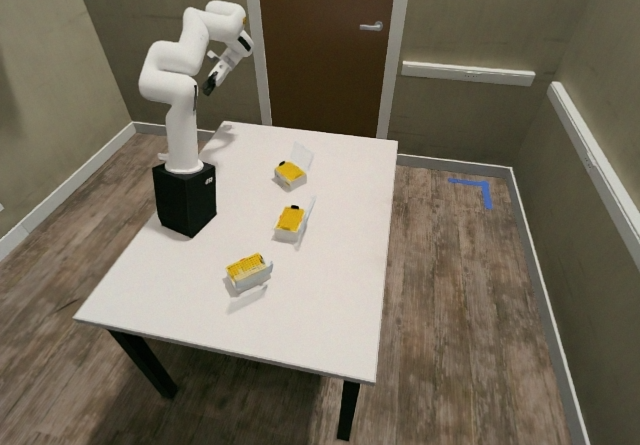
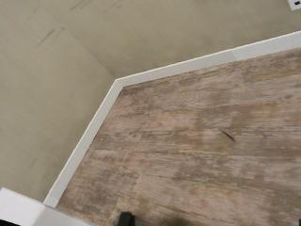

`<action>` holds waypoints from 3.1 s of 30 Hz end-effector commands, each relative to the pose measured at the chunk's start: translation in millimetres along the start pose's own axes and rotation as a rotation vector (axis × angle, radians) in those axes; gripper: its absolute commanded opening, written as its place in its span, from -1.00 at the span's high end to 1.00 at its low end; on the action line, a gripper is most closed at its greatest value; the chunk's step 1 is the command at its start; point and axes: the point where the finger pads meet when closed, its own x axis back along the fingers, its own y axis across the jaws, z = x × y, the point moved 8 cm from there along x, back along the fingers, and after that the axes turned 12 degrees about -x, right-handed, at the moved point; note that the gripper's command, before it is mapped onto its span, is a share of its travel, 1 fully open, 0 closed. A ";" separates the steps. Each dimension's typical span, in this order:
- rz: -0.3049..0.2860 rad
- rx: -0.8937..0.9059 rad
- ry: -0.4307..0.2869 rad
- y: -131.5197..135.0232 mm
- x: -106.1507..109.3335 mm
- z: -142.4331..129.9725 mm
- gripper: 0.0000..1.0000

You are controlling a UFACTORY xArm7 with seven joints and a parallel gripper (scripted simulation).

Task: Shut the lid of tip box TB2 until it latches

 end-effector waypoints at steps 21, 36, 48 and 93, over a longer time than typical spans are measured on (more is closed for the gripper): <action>-0.059 0.017 -0.034 -3.4 9.2 -14.4 -1.00; -0.105 0.028 -0.070 -5.3 28.4 -64.1 -1.00; -0.145 0.039 -0.108 -12.0 44.3 -110.6 -1.00; -0.239 0.087 -0.269 -66.9 85.6 -257.9 -1.00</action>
